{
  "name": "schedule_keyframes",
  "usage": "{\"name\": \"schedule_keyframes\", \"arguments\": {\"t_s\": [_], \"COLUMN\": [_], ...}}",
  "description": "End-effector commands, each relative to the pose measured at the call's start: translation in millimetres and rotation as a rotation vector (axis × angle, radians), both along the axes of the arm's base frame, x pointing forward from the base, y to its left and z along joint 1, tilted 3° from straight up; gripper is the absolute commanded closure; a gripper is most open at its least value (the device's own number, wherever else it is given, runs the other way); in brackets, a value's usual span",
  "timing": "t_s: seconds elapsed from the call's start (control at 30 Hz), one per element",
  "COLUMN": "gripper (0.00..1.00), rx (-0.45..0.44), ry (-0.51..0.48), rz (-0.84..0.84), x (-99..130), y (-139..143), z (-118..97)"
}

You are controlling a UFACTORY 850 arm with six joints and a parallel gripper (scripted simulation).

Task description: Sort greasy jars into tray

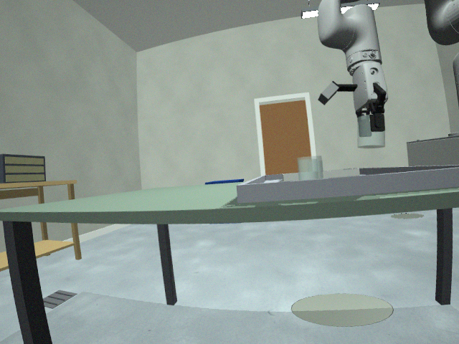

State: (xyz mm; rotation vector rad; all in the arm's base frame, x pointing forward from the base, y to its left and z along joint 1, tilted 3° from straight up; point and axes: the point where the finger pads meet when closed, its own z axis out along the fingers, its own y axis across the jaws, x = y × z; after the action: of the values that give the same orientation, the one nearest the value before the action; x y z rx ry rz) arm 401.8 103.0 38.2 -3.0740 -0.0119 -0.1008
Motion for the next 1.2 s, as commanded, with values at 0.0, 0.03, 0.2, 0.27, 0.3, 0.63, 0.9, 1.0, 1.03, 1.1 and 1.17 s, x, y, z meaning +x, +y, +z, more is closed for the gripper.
{"name": "schedule_keyframes", "arguments": {"t_s": [0.0, 0.03, 0.2, 0.27, 0.3, 0.63, 0.9, 1.0, 1.03, 1.1, 1.17], "gripper": [1.0, 1.0, 1.0, 1.0, 1.0, 1.0, 1.0, 1.0, 1.0, 1.0, 1.0], "rx": [-0.015, -0.015, -0.015, -0.015, -0.015, -0.015, -0.015, -0.015, -0.015, -0.015, -0.015], "ry": [0.045, 0.045, 0.045, 0.045, 0.045, 0.045, 0.045, 0.045, 0.045, 0.045, 0.045], "rz": [0.001, 0.001, 0.001, 0.001, 0.001, 0.001, 0.001, 0.001, 0.001, 0.001, 0.001], "x": [1, 1, 0, 0, 0, 2, 12, 16, 17, 18, 19], "y": [0, 0, -1, -1, -1, -8, -33, -42, -46, -49, -52], "z": [10, 13, 26, 31, 34, 49, 48, 48, 48, 48, 47]}}
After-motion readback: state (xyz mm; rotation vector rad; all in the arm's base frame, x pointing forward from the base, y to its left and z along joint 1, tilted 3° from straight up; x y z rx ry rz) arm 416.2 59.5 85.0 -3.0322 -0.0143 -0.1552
